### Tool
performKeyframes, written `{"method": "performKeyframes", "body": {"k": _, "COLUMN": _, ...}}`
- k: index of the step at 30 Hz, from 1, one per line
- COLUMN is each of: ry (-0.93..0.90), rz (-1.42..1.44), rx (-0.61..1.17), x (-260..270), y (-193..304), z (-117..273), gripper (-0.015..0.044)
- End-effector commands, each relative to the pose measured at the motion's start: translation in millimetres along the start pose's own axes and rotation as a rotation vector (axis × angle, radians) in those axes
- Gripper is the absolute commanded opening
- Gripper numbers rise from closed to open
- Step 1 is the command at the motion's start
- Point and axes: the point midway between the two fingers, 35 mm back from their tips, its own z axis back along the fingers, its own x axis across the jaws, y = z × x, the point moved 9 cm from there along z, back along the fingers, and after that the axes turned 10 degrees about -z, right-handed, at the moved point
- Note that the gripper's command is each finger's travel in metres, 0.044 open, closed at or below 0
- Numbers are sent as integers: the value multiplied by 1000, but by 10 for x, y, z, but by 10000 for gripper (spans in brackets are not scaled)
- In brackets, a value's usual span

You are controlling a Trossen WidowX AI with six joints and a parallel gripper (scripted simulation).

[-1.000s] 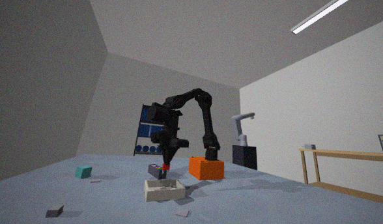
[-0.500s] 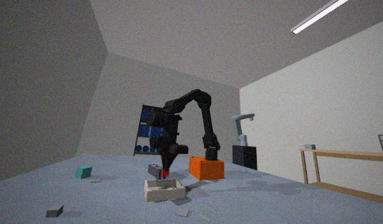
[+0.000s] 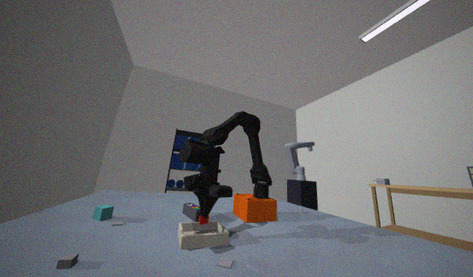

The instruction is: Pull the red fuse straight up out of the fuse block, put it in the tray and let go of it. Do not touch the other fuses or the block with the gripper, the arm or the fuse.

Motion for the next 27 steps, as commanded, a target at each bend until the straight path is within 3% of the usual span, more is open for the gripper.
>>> {"method": "performKeyframes", "body": {"k": 1, "ry": 0, "rz": 0, "rx": 0, "x": 0, "y": 0, "z": 0, "gripper": 26}}
{"method": "performKeyframes", "body": {"k": 13, "ry": 0, "rz": 0, "rx": 1, "x": 1, "y": -2, "z": 29, "gripper": 330}}
{"method": "performKeyframes", "body": {"k": 17, "ry": 6, "rz": -5, "rx": 7, "x": 0, "y": 0, "z": 365, "gripper": 330}}
{"method": "performKeyframes", "body": {"k": 27, "ry": 6, "rz": -5, "rx": 7, "x": 0, "y": 0, "z": 365, "gripper": 330}}
